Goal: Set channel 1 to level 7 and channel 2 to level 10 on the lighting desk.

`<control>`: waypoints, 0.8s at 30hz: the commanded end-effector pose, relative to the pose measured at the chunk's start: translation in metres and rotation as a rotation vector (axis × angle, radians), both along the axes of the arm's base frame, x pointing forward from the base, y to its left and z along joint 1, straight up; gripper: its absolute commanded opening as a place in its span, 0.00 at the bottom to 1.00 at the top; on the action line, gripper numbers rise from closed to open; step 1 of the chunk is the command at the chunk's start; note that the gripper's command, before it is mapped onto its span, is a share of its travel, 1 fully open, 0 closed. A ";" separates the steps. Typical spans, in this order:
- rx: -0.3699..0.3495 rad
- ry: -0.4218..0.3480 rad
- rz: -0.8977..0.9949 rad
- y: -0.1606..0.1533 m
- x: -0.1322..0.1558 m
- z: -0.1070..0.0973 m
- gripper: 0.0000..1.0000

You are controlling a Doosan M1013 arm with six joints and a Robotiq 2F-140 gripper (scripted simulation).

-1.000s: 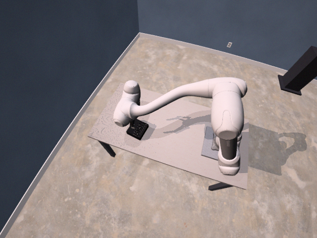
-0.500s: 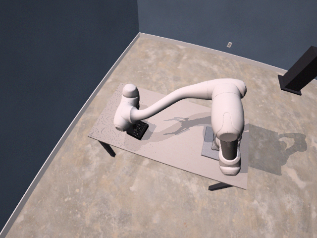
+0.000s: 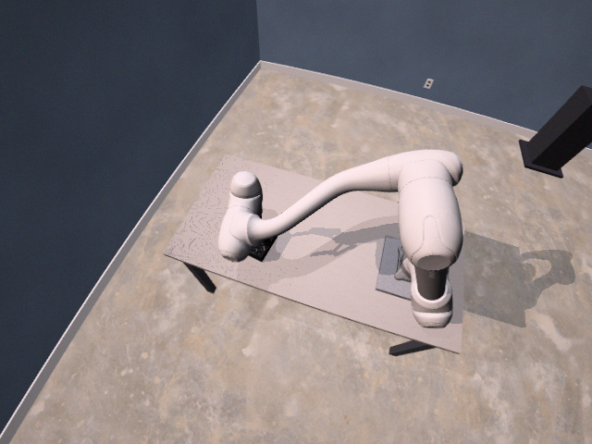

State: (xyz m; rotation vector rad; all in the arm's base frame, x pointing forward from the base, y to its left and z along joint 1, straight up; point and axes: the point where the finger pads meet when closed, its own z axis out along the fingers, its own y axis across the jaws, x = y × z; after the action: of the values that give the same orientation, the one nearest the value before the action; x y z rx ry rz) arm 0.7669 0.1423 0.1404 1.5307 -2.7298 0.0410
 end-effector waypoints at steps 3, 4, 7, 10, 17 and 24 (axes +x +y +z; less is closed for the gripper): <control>0.008 0.004 0.279 0.013 -0.009 -0.011 1.00; 0.004 0.007 0.429 0.016 -0.011 -0.014 1.00; -0.002 0.010 0.559 0.022 -0.016 -0.019 1.00; -0.008 0.013 0.710 0.027 -0.020 -0.024 1.00; -0.021 0.022 1.063 0.035 -0.026 -0.031 1.00; -0.026 0.030 1.387 0.036 -0.027 -0.032 1.00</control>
State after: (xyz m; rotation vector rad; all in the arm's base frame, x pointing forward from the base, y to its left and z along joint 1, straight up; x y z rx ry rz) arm 0.7404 0.1775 0.1090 2.7462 -1.4317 0.0799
